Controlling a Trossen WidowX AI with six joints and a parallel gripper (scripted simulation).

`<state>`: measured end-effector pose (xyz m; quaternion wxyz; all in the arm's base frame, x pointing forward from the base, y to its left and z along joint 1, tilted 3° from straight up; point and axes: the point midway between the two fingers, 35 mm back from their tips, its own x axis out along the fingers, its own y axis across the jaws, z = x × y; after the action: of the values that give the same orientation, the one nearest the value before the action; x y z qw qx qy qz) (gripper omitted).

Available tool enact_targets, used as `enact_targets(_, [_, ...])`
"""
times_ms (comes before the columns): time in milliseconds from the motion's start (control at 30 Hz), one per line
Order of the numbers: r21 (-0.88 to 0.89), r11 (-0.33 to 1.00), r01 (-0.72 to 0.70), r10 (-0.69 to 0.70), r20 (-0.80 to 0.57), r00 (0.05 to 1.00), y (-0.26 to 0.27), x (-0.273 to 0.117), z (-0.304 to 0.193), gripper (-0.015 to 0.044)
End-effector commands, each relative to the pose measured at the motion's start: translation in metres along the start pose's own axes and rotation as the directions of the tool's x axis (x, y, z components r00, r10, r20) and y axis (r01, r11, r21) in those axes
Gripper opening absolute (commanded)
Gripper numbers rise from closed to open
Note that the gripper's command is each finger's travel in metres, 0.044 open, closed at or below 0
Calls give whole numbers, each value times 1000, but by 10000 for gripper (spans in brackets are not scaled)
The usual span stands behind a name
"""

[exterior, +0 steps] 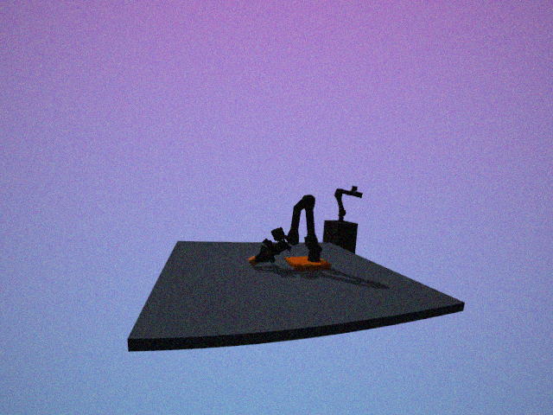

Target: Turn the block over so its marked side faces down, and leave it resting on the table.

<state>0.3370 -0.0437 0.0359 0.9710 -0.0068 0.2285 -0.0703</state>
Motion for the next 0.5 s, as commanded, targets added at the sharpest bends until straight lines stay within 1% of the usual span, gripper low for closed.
enact_targets(0, [-5,1000,-4,4,1,1000,0,0,0,79])
enact_targets(467, [-5,1000,-4,4,1,1000,0,0,0,440])
